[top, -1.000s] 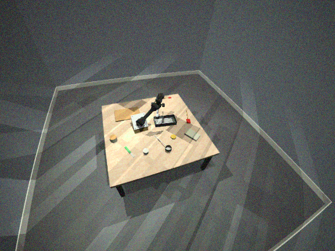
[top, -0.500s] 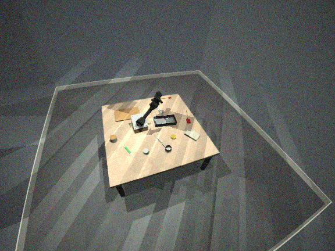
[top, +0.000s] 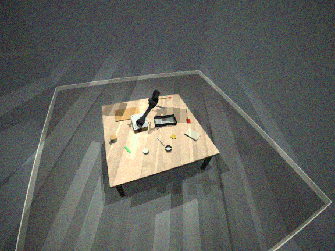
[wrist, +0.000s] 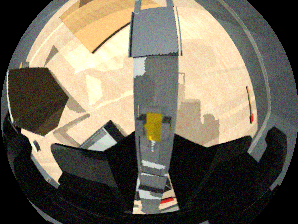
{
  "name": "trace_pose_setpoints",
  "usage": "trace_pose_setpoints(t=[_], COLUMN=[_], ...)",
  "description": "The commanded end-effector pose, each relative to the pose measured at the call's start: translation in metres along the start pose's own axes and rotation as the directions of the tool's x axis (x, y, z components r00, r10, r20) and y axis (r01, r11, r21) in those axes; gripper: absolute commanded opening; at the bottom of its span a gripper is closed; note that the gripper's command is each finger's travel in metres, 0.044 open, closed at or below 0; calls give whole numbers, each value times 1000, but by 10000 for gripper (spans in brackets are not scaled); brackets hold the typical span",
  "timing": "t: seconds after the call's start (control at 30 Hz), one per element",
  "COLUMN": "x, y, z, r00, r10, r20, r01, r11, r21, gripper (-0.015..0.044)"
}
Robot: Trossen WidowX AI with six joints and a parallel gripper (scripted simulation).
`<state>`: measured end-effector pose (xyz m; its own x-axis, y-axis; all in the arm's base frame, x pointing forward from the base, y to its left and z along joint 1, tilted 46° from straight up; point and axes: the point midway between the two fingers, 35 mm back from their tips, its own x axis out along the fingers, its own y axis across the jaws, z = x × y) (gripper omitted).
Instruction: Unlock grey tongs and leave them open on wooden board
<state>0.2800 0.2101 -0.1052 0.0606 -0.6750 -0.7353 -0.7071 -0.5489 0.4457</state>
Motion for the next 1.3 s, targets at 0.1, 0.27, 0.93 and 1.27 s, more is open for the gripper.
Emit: trace_pose_setpoints(t=[0.1,0.27,0.93,1.27], x=[-3,-4,-4,-4], y=[-4,-5,-4,-3], z=[17,29,74,85], r00=[1000,1000,1000,1000], r10=[0,3,19,23], r20=[3,1,-11,-14], r01=[1,-2,-16,-17], r11=[962,890,305,134], r21=[-273,-456,-952,-991], gripper=[-150,-150,-150,-150])
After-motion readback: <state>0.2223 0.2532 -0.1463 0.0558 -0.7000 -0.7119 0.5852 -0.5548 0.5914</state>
